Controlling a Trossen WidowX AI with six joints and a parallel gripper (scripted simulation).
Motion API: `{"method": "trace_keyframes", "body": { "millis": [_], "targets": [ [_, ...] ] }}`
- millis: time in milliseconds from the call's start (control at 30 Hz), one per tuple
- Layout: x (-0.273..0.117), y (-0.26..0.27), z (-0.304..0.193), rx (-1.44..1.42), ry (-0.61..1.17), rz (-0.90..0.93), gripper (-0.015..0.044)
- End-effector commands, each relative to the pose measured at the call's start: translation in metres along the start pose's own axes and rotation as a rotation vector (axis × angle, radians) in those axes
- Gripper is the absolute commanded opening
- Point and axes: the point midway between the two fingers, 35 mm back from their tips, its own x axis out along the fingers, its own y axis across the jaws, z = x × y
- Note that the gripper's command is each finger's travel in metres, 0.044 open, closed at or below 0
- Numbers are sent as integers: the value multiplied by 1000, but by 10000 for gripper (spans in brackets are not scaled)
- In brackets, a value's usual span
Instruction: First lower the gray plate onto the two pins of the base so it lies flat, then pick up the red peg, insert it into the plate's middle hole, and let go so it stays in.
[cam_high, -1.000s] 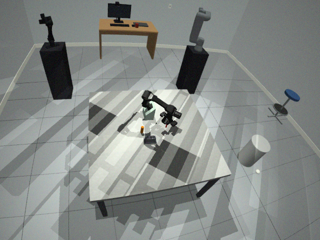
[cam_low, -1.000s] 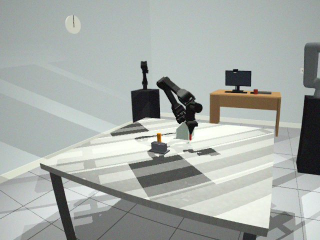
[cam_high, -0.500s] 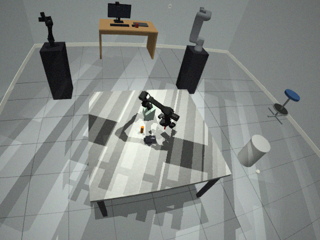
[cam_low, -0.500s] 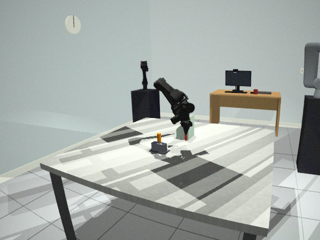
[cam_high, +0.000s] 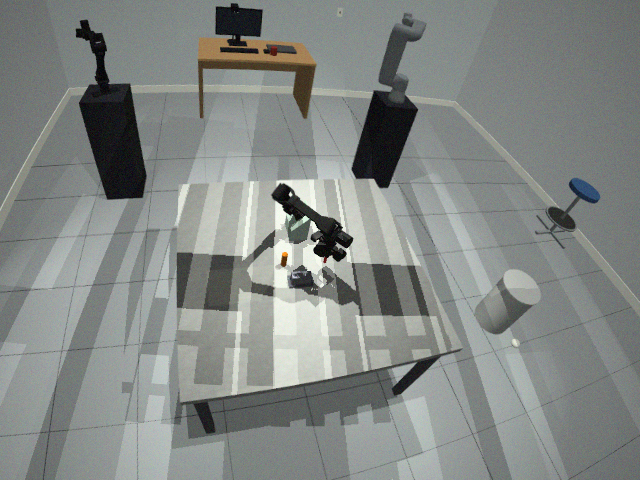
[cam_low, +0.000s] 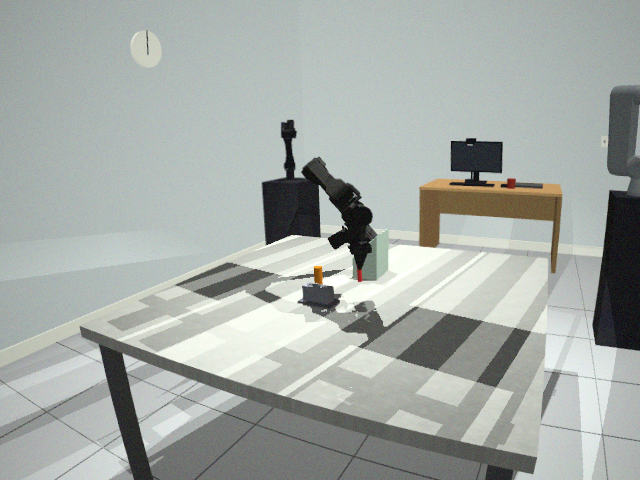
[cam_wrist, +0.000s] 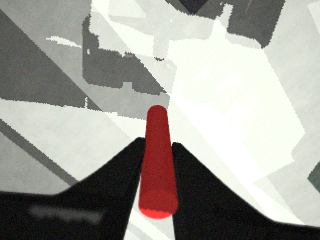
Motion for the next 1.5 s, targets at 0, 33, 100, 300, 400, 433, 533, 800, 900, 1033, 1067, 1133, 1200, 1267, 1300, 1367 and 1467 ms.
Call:
{"method": "trace_keyframes", "body": {
  "millis": [0, 33, 100, 300, 400, 433, 533, 800, 900, 1033, 1067, 1133, 1200, 1267, 1300, 1367, 1467],
  "targets": [
    [-2, 0, 12, -5, -7, 6, 0],
    [-2, 0, 15, -6, -8, 6, 0],
    [-2, 0, 20, -9, -10, 6, 0],
    [-3, 0, 37, -11, -16, 5, 0],
    [-4, 0, 46, -10, -18, 4, 0],
    [-4, -1, 49, -10, -19, 3, 0],
    [-4, -1, 58, -9, -22, 1, 0],
    [-5, -5, 83, -7, -31, -5, 0],
    [-6, -6, 92, -6, -35, -8, 0],
    [-6, -9, 105, -4, -40, -13, 0],
    [-6, -10, 108, -4, -41, -14, 0],
    [-6, -12, 114, -3, -44, -17, 0],
    [-7, -14, 120, -3, -47, -20, 0],
    [-7, -16, 126, -2, -49, -22, 0],
    [-7, -17, 128, -2, -50, -23, 0],
    [-7, -20, 133, -1, -52, -26, 0],
    [-7, -20, 134, -1, -53, -26, 0]
  ]
}}
